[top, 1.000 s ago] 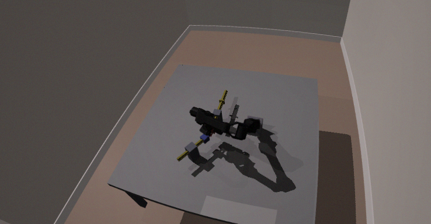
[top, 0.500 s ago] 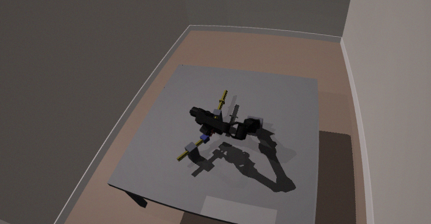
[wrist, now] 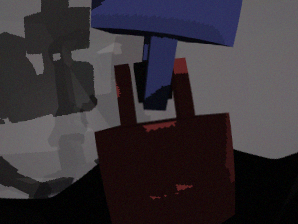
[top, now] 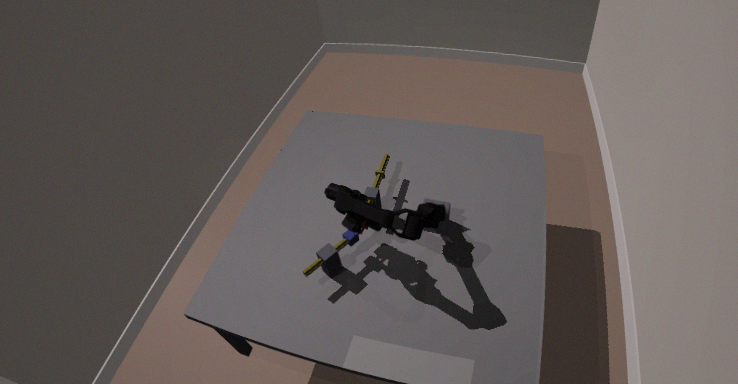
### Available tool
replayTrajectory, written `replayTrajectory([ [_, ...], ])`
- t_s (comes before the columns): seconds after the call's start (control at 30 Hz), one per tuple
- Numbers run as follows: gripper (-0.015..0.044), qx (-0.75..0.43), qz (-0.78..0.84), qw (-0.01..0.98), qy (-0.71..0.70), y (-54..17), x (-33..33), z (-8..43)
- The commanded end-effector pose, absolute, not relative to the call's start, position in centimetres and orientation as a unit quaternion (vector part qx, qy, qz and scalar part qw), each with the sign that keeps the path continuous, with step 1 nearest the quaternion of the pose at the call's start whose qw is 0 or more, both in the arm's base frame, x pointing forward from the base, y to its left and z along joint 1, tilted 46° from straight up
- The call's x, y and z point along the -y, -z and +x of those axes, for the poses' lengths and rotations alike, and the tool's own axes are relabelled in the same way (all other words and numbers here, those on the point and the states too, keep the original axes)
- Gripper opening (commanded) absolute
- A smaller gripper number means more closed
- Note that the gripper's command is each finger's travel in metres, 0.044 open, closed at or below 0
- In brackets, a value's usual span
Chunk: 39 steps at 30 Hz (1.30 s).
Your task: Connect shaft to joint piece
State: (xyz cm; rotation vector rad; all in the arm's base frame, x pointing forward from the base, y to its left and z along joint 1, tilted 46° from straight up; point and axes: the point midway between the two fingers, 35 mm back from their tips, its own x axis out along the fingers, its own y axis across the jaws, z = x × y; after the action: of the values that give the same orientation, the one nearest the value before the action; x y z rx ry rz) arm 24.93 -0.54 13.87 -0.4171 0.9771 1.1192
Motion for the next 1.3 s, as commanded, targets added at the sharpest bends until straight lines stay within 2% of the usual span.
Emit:
replayTrajectory([
  [0.0, 0.0182, -0.44, -0.187, 0.718, -0.506, -13.86, 0.47, 24.96],
  [0.73, 0.0182, -0.44, -0.187, 0.718, -0.506, -13.86, 0.47, 24.96],
  [0.8, 0.0147, -0.441, -0.188, 0.717, -0.506, -13.87, 0.54, 24.94],
  [0.97, 0.0147, -0.441, -0.188, 0.717, -0.506, -13.87, 0.54, 24.94],
  [1.13, 0.0016, -0.441, -0.188, 0.717, -0.506, -13.87, 0.54, 24.94],
  [1.27, 0.0, -0.441, -0.188, 0.717, -0.506, -13.87, 0.54, 24.94],
])
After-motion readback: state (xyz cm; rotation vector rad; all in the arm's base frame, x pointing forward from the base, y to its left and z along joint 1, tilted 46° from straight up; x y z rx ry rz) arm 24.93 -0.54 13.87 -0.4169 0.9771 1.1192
